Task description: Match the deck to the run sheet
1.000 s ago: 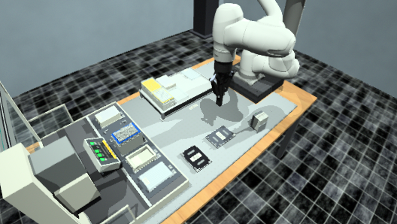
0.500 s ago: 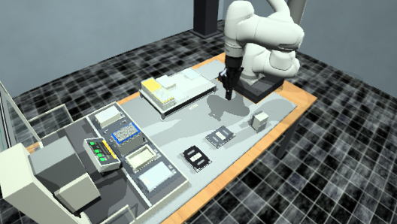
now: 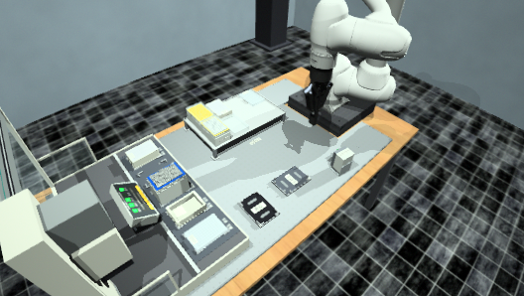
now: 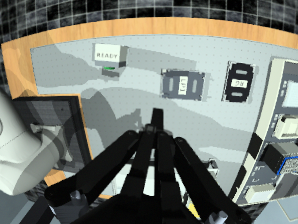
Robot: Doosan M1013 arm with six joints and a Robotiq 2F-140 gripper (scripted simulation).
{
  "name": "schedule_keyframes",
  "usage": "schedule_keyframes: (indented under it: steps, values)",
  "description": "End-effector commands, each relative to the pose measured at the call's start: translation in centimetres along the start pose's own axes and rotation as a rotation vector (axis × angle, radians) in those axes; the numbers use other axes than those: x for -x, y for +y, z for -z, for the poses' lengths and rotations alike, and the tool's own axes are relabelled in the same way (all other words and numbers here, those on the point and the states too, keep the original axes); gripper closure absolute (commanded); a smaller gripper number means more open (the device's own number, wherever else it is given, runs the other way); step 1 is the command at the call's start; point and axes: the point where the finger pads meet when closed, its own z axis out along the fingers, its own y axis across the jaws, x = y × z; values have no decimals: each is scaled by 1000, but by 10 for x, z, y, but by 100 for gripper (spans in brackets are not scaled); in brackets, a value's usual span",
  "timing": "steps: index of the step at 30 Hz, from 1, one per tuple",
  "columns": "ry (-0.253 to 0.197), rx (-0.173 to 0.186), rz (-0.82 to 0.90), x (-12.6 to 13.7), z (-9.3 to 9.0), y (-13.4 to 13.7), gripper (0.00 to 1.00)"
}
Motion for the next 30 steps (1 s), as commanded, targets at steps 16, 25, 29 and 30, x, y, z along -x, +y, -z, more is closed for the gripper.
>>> schedule_keyframes:
  steps: [16, 25, 29, 30]
  values:
    - [1, 1, 0, 10, 1, -77, 90]
    - [1, 1, 0, 15, 1, -112, 90]
    - [1, 1, 0, 17, 1, -131, 90]
    - [1, 1, 0, 18, 1, -136, 90]
